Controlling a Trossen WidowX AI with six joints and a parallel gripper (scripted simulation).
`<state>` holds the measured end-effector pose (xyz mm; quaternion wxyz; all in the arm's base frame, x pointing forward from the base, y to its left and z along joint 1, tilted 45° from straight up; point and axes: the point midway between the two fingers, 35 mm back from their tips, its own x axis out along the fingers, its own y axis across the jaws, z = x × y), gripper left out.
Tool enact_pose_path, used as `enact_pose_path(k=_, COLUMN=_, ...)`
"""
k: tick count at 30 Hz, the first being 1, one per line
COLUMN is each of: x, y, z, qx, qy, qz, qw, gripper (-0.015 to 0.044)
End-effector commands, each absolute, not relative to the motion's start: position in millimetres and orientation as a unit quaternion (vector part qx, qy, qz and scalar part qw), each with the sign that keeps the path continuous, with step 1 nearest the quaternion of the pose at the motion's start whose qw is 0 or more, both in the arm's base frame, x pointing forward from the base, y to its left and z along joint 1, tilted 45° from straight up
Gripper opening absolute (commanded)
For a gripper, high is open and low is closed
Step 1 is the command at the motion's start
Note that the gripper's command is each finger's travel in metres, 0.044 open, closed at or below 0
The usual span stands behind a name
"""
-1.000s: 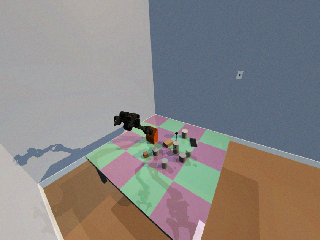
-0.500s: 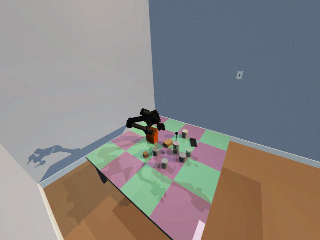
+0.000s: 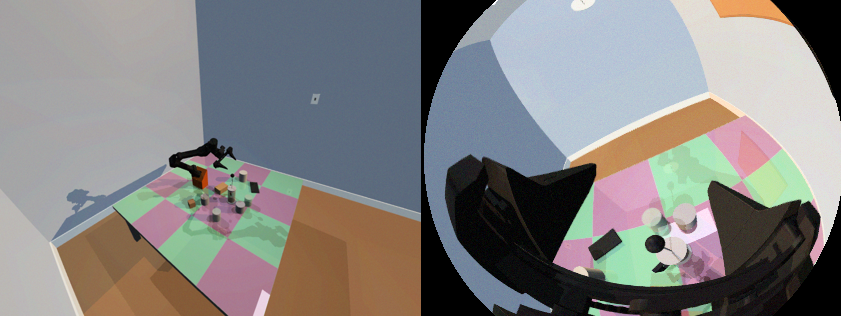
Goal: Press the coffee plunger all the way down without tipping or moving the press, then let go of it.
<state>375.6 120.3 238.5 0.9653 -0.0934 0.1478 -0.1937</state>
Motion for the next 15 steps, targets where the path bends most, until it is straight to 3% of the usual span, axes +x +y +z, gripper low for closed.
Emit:
enact_pose_path(k=1, x=350, y=126, z=191, qx=-0.276, qy=0.223, qz=-0.167, qw=0.920, gripper=0.0440)
enact_pose_path(k=4, x=337, y=127, z=175, qx=-0.350, qy=0.248, qz=-0.152, qw=0.890, gripper=0.0440)
enact_pose_path(k=15, x=331, y=84, z=132, qx=-0.350, qy=0.246, qz=-0.156, qw=0.891, gripper=0.0440)
